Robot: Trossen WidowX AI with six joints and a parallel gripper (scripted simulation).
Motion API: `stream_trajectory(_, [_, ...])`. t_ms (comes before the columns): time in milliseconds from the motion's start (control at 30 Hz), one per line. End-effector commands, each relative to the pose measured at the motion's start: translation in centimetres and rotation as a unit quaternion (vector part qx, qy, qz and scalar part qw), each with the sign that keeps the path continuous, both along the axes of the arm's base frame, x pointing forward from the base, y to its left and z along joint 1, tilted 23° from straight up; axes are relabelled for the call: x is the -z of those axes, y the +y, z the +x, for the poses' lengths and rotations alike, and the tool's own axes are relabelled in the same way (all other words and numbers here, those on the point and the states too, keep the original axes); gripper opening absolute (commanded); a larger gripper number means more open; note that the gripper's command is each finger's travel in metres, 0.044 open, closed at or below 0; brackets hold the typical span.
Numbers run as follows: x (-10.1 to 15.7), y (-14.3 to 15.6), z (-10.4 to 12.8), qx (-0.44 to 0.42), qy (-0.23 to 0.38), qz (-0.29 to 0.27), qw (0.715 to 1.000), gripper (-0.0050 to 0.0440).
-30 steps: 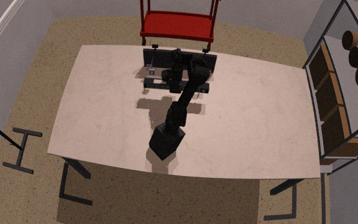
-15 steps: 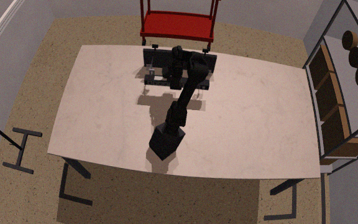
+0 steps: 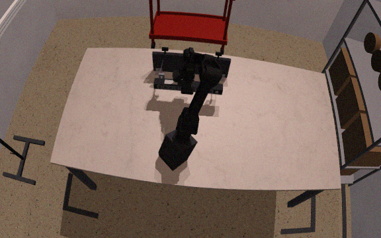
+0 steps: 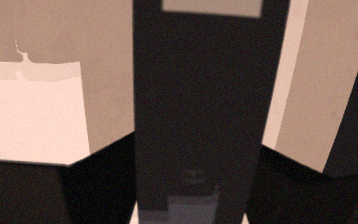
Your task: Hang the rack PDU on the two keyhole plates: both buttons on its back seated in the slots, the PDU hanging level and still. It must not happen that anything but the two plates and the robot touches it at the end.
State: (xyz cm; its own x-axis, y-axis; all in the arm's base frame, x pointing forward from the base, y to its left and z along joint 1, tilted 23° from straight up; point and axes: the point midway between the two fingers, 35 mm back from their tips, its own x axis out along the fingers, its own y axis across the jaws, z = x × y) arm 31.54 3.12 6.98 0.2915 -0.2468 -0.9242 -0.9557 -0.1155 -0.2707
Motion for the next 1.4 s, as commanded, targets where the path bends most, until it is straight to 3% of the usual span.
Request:
stream_trajectory(0, [-0.6,0.1,0.2,-0.001,-0.011,0.003,1.0,-0.005])
stream_trajectory(1367, [-2.0,0.4,-0.1,-0.002,-0.016,0.004,1.0,-0.005])
